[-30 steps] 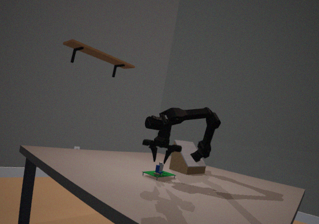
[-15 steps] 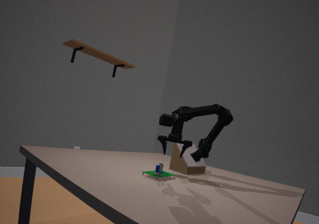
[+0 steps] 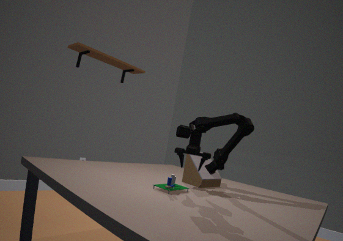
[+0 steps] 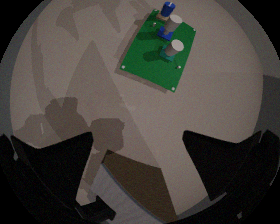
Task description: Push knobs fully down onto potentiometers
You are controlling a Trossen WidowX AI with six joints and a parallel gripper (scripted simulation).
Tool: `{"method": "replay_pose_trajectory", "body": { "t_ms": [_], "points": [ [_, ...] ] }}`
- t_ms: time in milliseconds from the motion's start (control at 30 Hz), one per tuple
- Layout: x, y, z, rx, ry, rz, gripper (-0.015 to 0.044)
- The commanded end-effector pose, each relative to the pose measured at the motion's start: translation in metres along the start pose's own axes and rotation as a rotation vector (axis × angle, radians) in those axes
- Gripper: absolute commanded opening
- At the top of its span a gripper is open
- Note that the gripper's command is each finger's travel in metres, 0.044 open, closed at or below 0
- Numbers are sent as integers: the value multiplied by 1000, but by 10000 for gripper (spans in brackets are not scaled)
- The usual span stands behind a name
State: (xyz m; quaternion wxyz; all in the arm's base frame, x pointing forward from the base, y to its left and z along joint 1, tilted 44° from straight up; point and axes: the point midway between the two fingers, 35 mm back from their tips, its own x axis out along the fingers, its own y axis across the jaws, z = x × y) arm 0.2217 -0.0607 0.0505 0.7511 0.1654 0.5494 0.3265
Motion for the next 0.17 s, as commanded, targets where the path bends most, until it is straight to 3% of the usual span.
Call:
{"method": "replay_pose_trajectory", "body": {
  "t_ms": [0, 133],
  "points": [
    [1, 0, -2, -5, 4, -1, 440],
    [1, 0, -2, -5, 4, -1, 440]
  ]
}}
